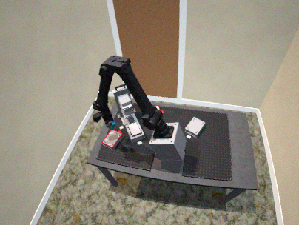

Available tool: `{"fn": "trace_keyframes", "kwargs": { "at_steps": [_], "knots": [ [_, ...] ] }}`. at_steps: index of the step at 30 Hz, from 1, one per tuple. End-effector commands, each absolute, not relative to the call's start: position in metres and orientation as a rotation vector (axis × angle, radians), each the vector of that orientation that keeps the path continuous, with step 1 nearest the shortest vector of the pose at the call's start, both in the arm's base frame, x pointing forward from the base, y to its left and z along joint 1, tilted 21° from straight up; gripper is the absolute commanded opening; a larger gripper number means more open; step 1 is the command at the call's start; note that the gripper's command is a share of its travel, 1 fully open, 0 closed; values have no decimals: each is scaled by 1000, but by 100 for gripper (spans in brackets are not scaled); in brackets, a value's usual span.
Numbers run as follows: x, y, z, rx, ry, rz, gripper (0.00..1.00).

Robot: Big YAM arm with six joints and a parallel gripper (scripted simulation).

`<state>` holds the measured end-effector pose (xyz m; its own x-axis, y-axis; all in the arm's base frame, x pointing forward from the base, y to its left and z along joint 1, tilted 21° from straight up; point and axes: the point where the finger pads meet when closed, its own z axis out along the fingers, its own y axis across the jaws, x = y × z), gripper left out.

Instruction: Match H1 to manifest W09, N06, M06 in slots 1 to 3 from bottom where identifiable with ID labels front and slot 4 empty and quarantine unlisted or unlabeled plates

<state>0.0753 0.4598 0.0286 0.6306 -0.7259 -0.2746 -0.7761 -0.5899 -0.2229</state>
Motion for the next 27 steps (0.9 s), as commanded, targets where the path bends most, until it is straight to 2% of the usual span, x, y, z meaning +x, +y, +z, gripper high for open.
{"fn": "trace_keyframes", "kwargs": {
  "at_steps": [1, 27],
  "knots": [
    [81, 456, 48, -2514, 1200, 225, 100],
    [126, 408, 33, -2144, 1805, 353, 100]
  ]
}}
